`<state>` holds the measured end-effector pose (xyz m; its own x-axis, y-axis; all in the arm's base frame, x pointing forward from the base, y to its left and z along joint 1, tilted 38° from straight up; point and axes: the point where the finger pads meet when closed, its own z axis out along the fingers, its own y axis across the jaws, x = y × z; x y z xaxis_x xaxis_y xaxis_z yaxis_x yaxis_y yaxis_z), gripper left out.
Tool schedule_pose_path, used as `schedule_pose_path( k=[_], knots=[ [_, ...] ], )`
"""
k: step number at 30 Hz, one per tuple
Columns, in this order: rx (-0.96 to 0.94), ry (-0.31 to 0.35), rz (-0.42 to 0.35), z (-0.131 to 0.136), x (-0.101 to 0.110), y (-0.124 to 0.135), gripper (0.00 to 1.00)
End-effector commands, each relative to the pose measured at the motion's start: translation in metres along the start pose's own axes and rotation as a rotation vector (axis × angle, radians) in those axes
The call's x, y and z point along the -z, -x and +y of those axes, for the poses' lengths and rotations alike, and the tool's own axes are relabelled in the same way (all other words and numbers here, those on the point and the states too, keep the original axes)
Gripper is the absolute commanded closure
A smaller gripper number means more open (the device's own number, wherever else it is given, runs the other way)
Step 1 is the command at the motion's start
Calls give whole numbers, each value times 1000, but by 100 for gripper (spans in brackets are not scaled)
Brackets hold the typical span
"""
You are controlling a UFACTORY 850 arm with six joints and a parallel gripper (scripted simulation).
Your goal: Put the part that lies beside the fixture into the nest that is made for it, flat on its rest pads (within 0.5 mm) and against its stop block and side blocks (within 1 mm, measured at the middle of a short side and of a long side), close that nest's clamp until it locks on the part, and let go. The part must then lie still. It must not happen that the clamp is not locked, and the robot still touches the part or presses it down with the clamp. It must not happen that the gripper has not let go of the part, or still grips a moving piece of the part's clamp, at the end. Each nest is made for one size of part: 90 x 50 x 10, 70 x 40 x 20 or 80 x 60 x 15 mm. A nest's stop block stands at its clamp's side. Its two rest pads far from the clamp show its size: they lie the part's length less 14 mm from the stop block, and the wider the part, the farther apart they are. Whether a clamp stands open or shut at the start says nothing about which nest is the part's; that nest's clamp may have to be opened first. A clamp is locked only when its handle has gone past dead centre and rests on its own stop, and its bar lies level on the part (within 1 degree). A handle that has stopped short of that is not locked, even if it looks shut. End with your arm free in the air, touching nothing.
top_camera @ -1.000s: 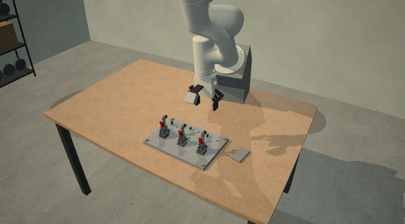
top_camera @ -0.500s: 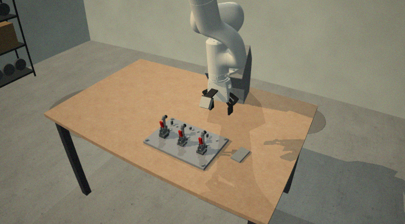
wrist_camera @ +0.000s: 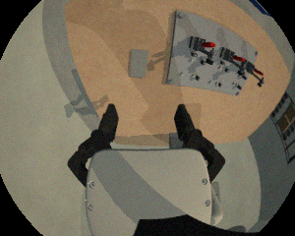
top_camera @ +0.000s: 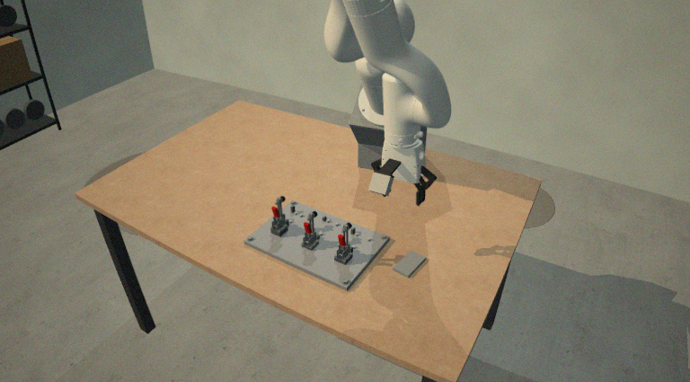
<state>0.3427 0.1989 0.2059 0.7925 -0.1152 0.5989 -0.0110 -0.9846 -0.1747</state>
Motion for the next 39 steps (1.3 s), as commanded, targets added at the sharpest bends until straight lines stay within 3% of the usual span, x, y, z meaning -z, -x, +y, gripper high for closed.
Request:
schedule_pose_path(
  k=[1, 28, 39],
  knots=[
    [4, 65, 7, -26, -4, -2, 0],
    [3, 65, 7, -35, -5, -2, 0],
    [-118, 65, 11, -35, -5, -2, 0]
  ],
)
